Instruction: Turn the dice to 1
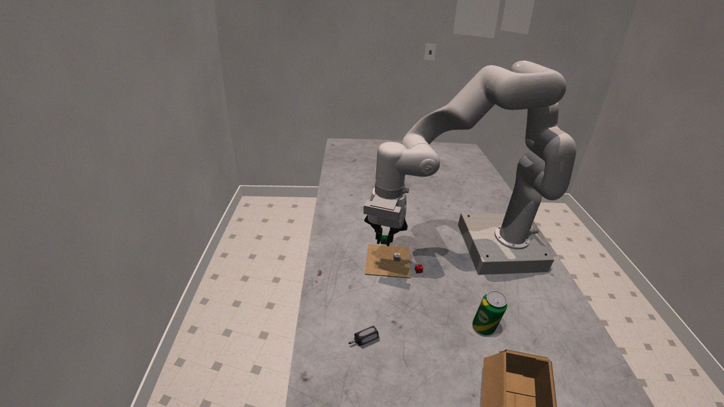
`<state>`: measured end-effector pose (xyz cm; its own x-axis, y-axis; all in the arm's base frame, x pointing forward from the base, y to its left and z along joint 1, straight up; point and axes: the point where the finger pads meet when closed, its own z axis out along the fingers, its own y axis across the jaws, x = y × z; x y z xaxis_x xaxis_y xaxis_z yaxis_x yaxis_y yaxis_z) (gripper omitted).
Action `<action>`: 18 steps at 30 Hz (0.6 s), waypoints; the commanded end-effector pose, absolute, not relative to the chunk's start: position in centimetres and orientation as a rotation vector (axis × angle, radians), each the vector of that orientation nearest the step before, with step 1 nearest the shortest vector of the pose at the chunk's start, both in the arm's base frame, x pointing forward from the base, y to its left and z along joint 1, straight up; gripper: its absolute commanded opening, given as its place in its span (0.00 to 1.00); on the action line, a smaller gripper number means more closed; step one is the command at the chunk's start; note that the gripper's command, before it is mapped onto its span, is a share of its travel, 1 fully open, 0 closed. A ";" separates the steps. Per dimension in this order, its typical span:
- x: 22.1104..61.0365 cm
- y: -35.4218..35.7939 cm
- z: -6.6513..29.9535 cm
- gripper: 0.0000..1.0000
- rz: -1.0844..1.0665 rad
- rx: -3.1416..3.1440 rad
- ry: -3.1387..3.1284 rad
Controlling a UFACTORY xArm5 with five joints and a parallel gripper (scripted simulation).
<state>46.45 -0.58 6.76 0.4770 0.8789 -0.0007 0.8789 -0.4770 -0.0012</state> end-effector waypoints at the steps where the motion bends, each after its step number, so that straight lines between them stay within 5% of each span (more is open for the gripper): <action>1: 46.6 -0.9 6.9 0.15 -0.004 -2.813 -1.402; 18: 46.6 -2.0 6.9 0.15 -0.004 -3.064 -0.696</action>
